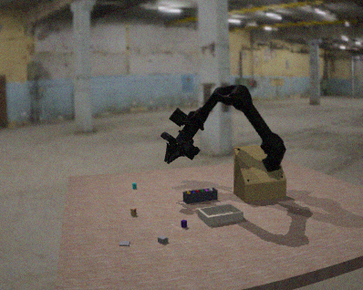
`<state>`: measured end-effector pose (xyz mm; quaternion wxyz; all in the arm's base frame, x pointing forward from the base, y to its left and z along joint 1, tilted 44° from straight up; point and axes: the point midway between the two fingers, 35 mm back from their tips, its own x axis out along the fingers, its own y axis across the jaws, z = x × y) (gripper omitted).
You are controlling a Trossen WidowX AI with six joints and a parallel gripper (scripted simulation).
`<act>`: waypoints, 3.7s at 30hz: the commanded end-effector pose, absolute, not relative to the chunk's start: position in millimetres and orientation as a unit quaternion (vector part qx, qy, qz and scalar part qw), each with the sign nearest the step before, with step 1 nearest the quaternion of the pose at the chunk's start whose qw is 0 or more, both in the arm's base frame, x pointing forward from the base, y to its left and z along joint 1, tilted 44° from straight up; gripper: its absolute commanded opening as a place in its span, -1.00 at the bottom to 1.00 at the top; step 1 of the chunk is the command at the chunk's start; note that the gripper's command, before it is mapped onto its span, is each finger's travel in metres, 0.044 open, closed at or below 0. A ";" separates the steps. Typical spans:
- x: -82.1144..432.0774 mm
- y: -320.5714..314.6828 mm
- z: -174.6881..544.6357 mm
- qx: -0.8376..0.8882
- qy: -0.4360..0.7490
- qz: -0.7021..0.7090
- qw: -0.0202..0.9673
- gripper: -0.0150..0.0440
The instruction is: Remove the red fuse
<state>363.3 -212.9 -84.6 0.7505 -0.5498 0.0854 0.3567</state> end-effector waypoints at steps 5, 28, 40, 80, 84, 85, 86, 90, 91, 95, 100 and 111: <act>339.8 -114.1 -56.5 -0.399 0.185 0.511 0.738 -0.25; 307.1 -57.6 -31.7 -0.307 0.259 0.606 0.686 -0.25; 308.9 -50.0 -40.2 -0.307 0.259 0.606 0.686 -0.25; 312.5 -33.4 -58.3 -0.307 0.259 0.607 0.686 -0.25; 312.9 -31.3 -60.5 -0.307 0.259 0.607 0.686 -0.25; 312.9 -31.2 -60.7 -0.307 0.259 0.607 0.686 -0.25; 312.9 -31.2 -60.7 -0.307 0.259 0.607 0.686 -0.25; 312.6 -32.4 -60.1 -0.310 0.260 0.607 0.684 -0.27; 312.6 -32.4 -60.1 -0.310 0.260 0.607 0.684 -0.29; 312.6 -32.4 -60.1 -0.310 0.260 0.607 0.684 -0.38; 312.6 -32.4 -60.1 -0.310 0.260 0.607 0.684 -0.49; 312.4 -34.9 -57.5 -0.309 0.260 0.607 0.685 -0.49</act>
